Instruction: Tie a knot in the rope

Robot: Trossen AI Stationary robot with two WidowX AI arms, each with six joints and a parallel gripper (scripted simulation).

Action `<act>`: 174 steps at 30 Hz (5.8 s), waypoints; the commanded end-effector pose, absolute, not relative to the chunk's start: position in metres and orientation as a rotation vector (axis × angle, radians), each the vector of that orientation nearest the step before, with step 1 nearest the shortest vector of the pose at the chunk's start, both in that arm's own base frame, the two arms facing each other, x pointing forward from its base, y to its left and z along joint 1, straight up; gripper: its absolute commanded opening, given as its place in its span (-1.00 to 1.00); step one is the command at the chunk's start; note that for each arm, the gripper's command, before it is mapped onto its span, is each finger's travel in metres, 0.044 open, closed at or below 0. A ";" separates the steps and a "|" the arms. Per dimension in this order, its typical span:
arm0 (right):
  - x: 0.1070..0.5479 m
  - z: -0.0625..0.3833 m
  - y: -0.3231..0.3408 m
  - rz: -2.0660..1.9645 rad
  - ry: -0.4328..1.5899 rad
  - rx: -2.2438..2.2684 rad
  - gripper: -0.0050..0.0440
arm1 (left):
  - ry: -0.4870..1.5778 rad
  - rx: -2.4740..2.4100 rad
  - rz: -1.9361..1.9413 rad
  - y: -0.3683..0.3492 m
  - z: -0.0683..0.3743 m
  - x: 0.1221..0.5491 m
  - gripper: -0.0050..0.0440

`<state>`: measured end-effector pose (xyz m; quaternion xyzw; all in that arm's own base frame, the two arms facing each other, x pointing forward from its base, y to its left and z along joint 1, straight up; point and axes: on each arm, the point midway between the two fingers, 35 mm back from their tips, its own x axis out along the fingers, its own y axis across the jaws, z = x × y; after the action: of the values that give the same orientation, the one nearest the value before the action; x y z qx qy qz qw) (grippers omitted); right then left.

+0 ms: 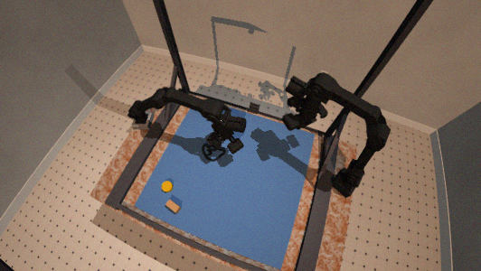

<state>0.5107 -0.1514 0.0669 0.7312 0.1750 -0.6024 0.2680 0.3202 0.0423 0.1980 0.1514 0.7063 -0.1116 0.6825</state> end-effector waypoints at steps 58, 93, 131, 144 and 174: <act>0.430 0.115 -0.143 -1.318 0.846 1.528 1.00 | 1.559 0.342 -0.236 0.043 0.206 0.319 -0.45; 0.368 0.136 -0.136 -1.062 1.048 1.187 1.00 | 1.559 0.342 -0.236 0.043 0.206 0.319 -0.45; 0.312 0.156 -0.130 -0.851 1.193 0.905 0.80 | 1.559 0.342 -0.236 0.043 0.206 0.319 -0.45; 0.315 0.157 -0.132 -1.164 1.204 1.180 -0.27 | 1.559 0.342 -0.236 0.043 0.206 0.319 -0.45; 0.338 0.133 -0.141 -1.163 1.202 1.181 -0.29 | 1.559 0.342 -0.236 0.043 0.206 0.319 -0.45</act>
<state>0.3316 -0.1387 0.1299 0.4870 0.5106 -0.4882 0.5136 0.3202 0.0423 0.1980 0.1514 0.7063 -0.1116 0.6825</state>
